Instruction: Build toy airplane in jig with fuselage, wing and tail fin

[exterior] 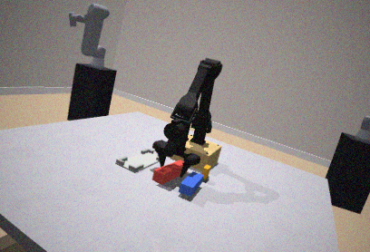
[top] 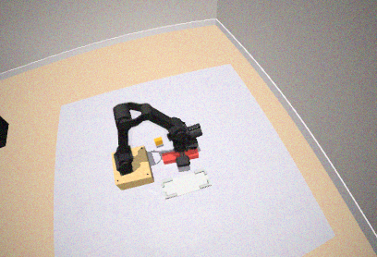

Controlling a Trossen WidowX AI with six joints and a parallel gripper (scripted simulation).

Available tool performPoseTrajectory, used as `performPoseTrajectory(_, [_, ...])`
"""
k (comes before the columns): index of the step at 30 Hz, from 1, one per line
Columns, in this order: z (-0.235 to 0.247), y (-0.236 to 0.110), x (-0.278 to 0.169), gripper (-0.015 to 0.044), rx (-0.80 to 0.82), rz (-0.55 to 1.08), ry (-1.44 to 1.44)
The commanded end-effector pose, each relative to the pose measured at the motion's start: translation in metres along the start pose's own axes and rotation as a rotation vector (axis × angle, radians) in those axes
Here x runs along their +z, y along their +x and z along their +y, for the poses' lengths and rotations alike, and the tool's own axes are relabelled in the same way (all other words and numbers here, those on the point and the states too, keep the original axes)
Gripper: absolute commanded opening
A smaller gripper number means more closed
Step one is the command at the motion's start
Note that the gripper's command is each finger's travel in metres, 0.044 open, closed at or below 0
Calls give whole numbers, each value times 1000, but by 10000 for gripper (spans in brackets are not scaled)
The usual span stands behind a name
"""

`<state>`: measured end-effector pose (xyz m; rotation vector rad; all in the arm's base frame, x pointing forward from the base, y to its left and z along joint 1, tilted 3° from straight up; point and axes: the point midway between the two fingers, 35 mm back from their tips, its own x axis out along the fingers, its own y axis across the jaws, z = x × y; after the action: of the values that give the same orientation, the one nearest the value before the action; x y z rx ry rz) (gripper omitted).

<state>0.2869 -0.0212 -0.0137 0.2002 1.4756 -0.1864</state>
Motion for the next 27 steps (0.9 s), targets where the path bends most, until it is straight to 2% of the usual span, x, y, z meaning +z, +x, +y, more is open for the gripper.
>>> performPoseTrajectory(1, [-1, 8, -3, 440, -4, 9, -3])
performPoseTrajectory(3, [-1, 9, -4, 440, -4, 9, -3])
performPoseTrajectory(12, [-1, 9, -4, 204, -4, 9, -3])
performPoseTrajectory(19, [-1, 9, -4, 157, -4, 9, -3])
performPoseTrajectory(25, [-2, 6, -5, 0, 3, 10, -20])
performPoseTrajectory(27, [-3, 2, -5, 0, 8, 10, -29])
